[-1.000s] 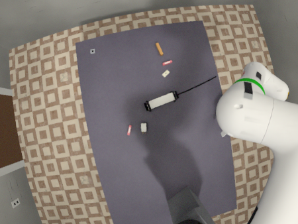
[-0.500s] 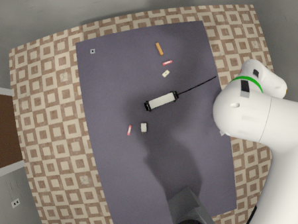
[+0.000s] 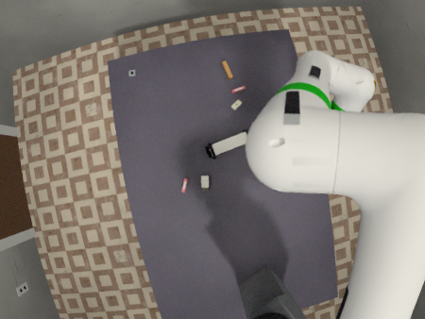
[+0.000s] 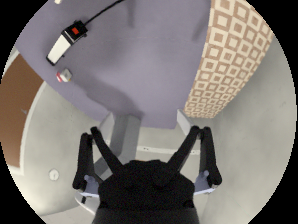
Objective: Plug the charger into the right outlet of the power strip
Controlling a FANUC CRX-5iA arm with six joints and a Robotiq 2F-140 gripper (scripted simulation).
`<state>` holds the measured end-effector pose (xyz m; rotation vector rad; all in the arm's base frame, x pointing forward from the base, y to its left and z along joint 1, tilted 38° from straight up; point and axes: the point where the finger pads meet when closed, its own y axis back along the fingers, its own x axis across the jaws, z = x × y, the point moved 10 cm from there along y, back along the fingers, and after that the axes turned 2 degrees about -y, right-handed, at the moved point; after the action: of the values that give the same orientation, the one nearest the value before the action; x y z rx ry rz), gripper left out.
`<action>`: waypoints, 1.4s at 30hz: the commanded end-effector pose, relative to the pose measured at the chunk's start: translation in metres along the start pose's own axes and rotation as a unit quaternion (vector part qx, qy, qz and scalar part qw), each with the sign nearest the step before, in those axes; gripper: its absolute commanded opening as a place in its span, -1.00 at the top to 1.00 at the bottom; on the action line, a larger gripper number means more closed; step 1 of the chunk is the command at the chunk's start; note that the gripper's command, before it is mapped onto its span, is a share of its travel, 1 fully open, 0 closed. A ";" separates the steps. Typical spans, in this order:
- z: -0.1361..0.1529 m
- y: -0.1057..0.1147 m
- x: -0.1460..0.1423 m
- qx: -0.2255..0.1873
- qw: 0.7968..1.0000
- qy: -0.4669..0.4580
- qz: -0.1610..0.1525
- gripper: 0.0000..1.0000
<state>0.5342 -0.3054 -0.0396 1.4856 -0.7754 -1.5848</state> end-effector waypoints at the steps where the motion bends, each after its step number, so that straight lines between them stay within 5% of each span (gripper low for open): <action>1: -0.018 0.037 -0.065 -0.017 0.999 -0.008 0.048 -1.00; 7: -0.027 0.074 -0.148 -0.022 0.993 -0.017 0.113 -1.00; 9: -0.027 0.074 -0.148 -0.022 0.993 -0.017 0.113 -1.00; 10: -0.029 0.091 -0.187 -0.019 0.991 -0.019 0.130 -1.00; 21: -0.005 0.148 -0.333 0.022 0.976 -0.035 0.214 -1.00; 24: 0.008 0.162 -0.370 0.037 0.972 -0.038 0.228 -1.00; 26: 0.008 0.162 -0.370 0.037 0.972 -0.038 0.228 -1.00; 27: 0.023 0.177 -0.406 0.053 0.968 -0.042 0.240 -1.00; 32: 0.045 0.190 -0.464 0.092 0.962 -0.086 0.243 -1.00; 42: 0.023 0.150 -0.464 0.148 0.943 -0.215 0.208 -1.00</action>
<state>0.5156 0.0142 0.3369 1.1167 -1.4091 -1.4313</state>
